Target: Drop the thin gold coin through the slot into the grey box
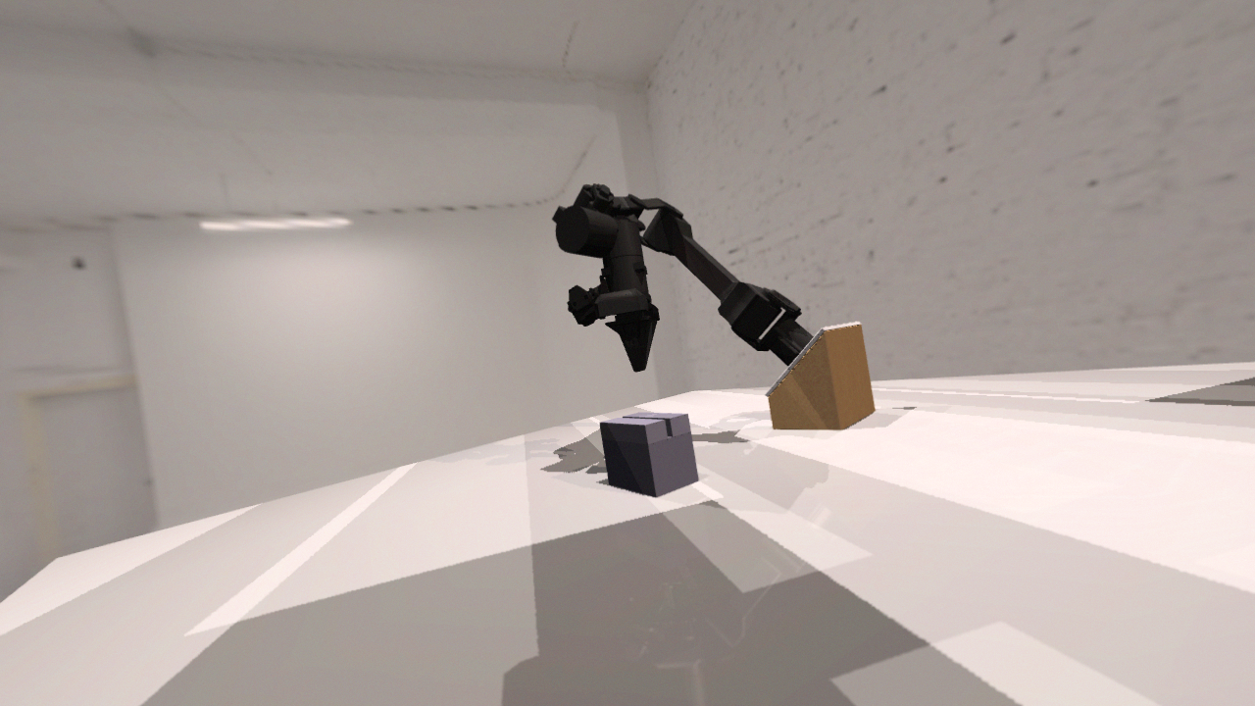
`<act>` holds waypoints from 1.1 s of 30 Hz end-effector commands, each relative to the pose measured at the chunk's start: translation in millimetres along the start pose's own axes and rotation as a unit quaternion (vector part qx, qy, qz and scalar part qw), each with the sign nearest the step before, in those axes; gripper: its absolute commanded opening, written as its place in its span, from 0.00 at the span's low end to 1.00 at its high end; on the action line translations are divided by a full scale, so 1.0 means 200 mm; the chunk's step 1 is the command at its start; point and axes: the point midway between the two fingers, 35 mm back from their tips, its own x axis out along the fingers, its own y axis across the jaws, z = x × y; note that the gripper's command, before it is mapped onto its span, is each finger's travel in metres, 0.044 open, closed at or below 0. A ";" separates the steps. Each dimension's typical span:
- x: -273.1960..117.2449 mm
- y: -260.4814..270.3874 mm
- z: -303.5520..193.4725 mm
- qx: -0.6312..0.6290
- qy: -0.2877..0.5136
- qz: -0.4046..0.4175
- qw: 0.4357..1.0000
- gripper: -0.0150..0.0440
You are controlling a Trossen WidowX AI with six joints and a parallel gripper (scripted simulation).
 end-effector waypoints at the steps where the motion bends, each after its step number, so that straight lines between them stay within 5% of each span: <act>1: 0.05 -0.02 -0.01 -0.002 0.002 -0.010 1.000 0.53; 33: 0.41 -0.03 0.01 -0.002 0.001 -0.010 1.000 0.53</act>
